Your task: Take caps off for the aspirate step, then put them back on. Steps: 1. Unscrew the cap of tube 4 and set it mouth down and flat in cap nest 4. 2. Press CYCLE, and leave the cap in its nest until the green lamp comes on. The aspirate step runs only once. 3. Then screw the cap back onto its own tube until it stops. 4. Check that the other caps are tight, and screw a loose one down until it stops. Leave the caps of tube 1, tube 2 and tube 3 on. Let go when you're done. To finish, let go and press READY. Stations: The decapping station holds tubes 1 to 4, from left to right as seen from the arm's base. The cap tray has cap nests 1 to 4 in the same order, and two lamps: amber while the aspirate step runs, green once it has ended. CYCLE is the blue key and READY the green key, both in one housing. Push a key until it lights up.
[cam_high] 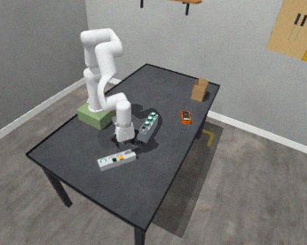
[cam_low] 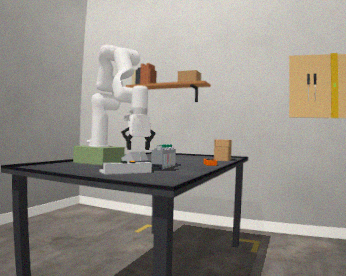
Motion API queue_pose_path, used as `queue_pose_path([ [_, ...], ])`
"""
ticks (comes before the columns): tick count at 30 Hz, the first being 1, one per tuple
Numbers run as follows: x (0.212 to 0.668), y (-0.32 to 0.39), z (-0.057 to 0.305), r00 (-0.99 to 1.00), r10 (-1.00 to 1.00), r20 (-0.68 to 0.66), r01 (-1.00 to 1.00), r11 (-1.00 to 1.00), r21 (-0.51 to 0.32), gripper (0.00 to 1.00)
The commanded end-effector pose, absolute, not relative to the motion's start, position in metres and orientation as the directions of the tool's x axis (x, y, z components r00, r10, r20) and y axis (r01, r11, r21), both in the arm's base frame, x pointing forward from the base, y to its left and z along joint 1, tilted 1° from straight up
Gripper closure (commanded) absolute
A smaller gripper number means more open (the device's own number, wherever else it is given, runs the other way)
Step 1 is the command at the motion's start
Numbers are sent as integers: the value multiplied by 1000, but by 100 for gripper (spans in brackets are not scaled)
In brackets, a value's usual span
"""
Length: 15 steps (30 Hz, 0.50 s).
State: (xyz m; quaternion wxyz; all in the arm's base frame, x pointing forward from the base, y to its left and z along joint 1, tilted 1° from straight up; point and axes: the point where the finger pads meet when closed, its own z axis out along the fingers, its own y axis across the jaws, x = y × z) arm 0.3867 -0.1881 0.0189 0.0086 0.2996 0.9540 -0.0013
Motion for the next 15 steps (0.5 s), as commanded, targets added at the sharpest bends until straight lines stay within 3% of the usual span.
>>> queue_pose_path([
  [1, 411, -215, 17, -822, 570, -11, 570, 822, 12, 0],
  [15, 455, -272, 13, -822, 570, -12, 570, 822, 12, 0],
])
